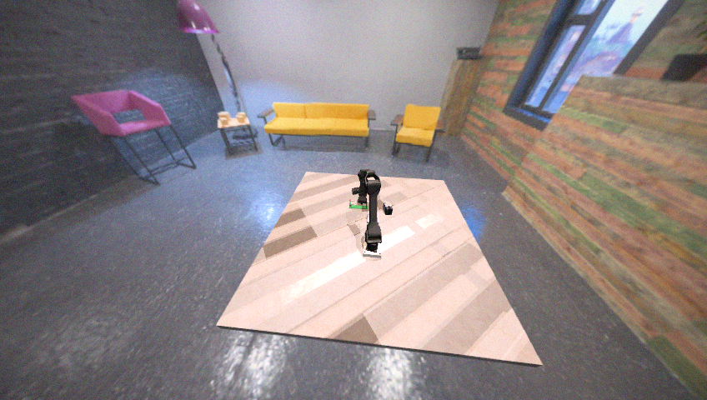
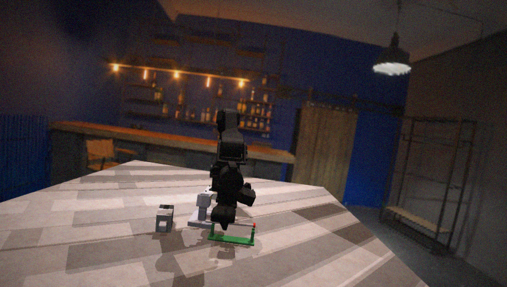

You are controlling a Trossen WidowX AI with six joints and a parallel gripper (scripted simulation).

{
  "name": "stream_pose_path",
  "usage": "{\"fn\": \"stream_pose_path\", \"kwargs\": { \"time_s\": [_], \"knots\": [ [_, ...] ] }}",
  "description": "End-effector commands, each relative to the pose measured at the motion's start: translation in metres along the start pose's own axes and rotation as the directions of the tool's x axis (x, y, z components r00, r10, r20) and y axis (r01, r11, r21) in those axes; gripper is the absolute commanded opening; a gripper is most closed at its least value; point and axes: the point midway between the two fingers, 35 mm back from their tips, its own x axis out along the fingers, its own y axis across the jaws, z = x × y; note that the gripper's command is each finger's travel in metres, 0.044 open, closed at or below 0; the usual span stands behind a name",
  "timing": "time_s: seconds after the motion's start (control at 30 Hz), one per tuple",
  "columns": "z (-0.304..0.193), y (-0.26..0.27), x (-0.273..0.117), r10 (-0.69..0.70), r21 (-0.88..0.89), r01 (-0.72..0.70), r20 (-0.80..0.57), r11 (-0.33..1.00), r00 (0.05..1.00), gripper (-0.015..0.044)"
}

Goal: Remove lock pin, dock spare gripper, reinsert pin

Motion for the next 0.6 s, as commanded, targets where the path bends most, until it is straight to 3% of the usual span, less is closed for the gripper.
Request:
{"fn": "stream_pose_path", "kwargs": {
  "time_s": [0.0,0.57],
  "knots": [
    [-0.001,0.001,0.007,0.003,-0.005,-0.003,-0.001,1.000,1.000,0.0000],
    [-0.001,0.001,0.017,-0.005,-0.006,0.005,0.001,1.000,1.000,0.0000]
  ]
}}
